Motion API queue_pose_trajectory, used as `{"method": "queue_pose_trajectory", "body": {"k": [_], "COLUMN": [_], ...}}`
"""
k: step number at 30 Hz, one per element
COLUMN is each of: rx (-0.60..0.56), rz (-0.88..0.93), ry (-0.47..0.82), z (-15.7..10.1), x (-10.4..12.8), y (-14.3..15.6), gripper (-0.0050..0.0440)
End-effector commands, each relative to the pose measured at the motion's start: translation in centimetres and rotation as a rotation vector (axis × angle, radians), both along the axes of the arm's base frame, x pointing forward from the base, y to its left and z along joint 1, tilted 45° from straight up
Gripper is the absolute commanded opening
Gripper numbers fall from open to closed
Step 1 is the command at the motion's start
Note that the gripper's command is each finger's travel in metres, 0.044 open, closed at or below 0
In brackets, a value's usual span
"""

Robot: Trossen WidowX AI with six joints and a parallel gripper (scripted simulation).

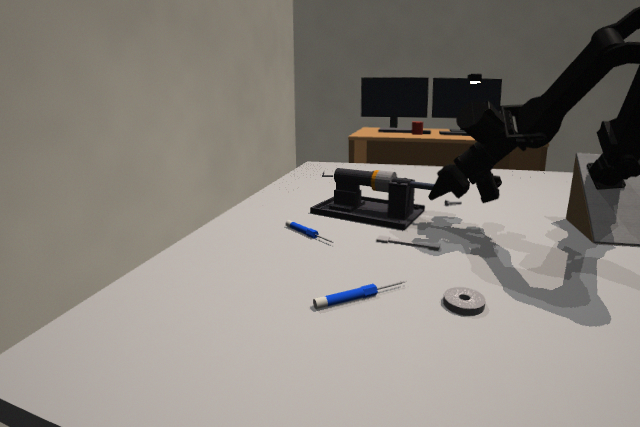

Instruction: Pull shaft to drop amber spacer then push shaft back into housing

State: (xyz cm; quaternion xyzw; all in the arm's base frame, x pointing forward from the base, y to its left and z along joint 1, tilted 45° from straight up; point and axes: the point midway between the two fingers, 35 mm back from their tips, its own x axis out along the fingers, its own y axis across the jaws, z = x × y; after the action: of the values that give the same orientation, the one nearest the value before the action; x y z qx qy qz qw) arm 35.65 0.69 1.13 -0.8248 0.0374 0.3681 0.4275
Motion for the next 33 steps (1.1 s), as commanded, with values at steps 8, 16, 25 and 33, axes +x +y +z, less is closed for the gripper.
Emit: {"method": "queue_pose_trajectory", "body": {"k": [8, 16, 25, 33], "rx": [0.003, 0.003, 0.003, 0.003], "rz": [-0.001, -0.001, -0.001, -0.001], "ry": [0.0, 0.0, 0.0, 0.0], "z": [0.07, 0.09, 0.1, 0.12], "x": [-0.14, -0.23, -0.3, -0.39], "y": [0.06, 0.09, 0.12, 0.15], "gripper": [0.0, 0.0, 0.0, 0.0]}}
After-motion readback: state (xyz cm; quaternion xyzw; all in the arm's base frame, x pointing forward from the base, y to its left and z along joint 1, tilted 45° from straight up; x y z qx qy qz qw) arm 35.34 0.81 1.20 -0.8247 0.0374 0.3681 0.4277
